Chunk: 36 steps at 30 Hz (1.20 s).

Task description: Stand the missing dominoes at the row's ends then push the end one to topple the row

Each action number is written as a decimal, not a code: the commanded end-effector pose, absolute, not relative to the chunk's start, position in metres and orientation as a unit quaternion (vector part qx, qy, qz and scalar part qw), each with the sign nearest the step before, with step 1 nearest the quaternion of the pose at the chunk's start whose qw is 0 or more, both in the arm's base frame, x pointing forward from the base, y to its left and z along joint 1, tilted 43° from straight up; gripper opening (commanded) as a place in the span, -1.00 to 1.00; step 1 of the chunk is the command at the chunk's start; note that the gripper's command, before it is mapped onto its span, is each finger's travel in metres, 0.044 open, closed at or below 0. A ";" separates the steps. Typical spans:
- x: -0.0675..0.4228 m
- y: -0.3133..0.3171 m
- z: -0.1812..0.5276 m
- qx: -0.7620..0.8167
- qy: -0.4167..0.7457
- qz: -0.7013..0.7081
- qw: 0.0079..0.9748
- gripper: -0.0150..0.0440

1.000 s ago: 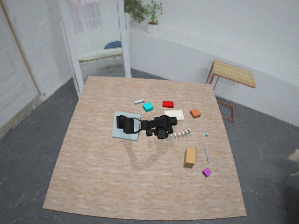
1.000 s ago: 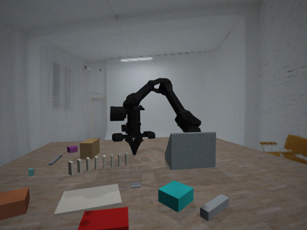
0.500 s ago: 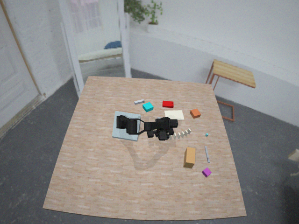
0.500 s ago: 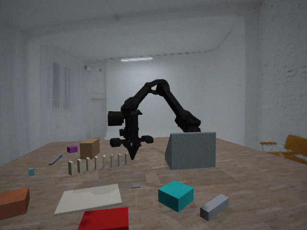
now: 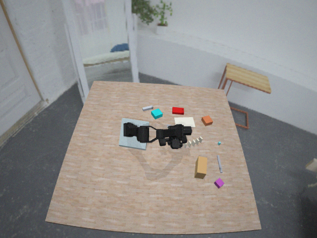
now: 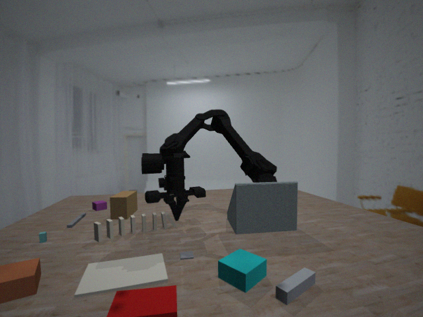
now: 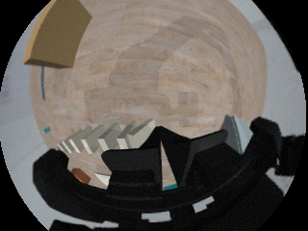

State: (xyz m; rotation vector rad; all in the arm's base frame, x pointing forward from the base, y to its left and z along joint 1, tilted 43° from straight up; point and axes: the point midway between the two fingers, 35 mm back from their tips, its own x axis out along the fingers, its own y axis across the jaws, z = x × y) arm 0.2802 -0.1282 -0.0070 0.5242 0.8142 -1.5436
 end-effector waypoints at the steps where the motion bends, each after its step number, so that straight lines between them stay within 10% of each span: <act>1: 0.285 -0.123 -0.001 0.230 0.354 -0.674 0.606 -0.49; 36: 0.313 -0.089 0.032 0.230 0.350 -0.668 0.615 -0.49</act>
